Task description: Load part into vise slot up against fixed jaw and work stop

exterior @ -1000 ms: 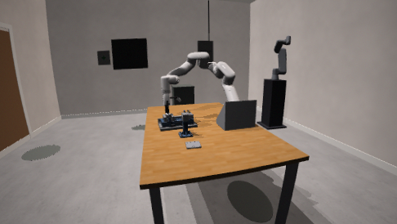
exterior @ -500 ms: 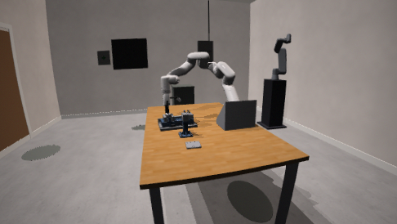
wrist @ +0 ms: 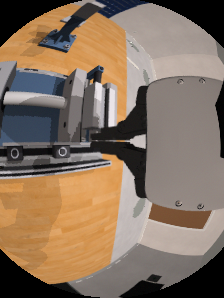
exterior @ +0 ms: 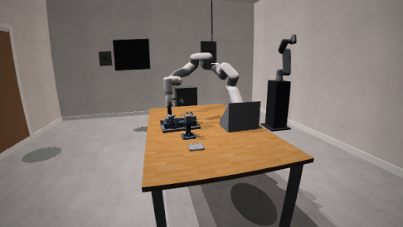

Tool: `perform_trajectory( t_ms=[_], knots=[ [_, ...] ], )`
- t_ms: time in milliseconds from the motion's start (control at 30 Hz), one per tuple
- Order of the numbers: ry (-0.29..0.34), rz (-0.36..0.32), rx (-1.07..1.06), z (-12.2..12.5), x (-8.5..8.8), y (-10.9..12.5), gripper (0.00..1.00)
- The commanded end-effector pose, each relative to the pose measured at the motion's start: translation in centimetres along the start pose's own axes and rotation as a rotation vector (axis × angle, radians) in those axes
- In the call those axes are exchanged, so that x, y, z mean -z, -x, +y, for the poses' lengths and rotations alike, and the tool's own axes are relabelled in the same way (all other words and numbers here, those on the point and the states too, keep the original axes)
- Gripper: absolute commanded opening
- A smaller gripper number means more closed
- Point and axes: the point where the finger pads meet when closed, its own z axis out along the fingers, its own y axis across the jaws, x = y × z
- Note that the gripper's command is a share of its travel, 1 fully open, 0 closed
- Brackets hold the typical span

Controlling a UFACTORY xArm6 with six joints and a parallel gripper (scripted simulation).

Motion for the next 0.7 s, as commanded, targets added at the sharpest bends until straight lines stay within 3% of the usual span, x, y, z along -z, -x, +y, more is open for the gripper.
perform_trajectory(
  t_ms=[0,667],
  knots=[
    [0.000,-0.004,-0.001,0.01,0.16,0.12,0.00],
    [0.000,-0.004,-0.001,0.36,0.16,0.12,0.00]
  ],
)
